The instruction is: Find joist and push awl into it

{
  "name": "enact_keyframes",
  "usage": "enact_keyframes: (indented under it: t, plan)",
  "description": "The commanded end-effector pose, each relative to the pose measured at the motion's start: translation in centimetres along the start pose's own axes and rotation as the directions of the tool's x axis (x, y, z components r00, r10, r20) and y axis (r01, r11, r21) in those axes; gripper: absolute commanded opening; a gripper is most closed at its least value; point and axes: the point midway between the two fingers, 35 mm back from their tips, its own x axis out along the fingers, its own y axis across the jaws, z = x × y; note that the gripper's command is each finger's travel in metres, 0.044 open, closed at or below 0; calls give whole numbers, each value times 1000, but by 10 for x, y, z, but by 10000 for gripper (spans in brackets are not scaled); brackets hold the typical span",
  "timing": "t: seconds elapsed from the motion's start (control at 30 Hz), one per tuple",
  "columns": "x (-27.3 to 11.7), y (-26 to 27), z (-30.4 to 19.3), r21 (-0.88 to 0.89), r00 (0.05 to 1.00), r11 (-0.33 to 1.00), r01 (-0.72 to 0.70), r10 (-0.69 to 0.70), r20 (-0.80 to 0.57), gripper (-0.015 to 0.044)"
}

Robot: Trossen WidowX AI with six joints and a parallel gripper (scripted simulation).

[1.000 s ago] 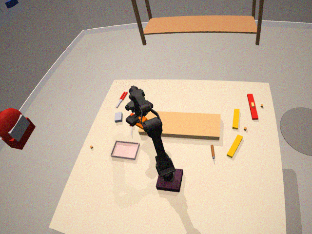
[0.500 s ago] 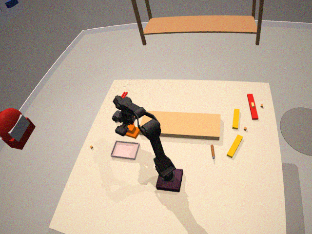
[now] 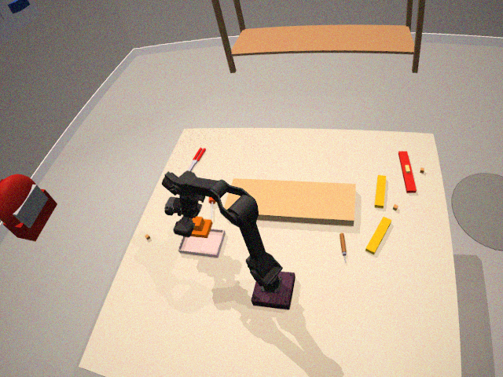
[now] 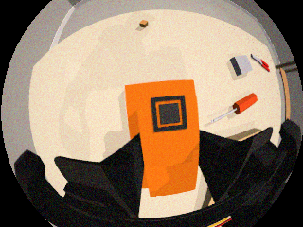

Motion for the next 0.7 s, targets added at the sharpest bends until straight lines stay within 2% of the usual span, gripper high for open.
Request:
enact_keyframes:
  t: [0.0, 0.67]
  plan:
    - [-4, 3, 3, -10, 1000, 1000, 11, -11, 16, 0]
    - [30, 1, -4, -11, 1000, 1000, 11, -11, 16, 0]
